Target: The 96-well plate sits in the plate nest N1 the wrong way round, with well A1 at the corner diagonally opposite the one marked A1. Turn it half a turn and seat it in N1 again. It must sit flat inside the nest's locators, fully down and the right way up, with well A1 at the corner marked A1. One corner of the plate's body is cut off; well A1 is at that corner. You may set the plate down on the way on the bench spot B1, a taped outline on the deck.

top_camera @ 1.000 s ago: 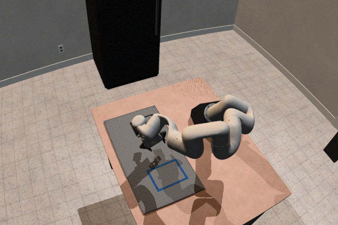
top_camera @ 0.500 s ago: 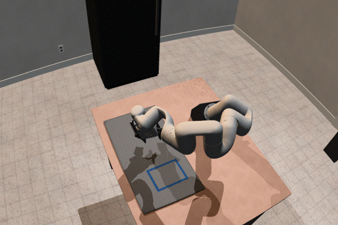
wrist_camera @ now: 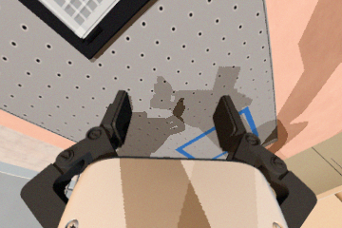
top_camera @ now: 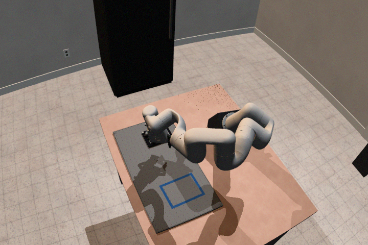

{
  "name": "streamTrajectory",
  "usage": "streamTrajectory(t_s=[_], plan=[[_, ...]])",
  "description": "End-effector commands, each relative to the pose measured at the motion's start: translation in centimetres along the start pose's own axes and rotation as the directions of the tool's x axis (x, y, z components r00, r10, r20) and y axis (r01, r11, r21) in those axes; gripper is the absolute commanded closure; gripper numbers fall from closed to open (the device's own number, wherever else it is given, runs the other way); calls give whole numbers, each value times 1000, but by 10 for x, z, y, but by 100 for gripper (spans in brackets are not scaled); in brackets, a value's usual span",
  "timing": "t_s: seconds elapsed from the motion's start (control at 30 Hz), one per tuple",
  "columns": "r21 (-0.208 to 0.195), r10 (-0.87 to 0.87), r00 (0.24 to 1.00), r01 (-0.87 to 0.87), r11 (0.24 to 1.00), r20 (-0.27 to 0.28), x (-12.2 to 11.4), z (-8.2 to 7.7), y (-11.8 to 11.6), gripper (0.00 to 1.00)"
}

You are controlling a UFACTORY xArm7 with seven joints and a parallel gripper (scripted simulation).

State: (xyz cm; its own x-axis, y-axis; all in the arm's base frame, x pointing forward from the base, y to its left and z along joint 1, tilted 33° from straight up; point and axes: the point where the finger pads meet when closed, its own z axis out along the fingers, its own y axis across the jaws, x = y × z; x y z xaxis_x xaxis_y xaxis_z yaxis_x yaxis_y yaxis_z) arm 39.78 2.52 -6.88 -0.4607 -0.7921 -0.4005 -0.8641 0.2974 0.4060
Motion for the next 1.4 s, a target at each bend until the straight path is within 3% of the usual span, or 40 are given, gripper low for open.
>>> streamTrajectory(t_s=[0.0,0.23,0.53,0.67,0.8,1.17,1.37], plan=[[30,156,987,-157,987,28,19,-6,-14,0],[45,266,963,-268,962,53,34,-8,-22,0],[60,445,890,-452,890,101,59,-13,-35,0],[62,553,822,-564,823,135,77,-15,-42,0],[62,567,812,-579,813,140,79,-16,-43,0],[39,769,602,-792,609,217,122,-21,-55,0],[39,769,602,-792,609,217,122,-21,-56,0]])
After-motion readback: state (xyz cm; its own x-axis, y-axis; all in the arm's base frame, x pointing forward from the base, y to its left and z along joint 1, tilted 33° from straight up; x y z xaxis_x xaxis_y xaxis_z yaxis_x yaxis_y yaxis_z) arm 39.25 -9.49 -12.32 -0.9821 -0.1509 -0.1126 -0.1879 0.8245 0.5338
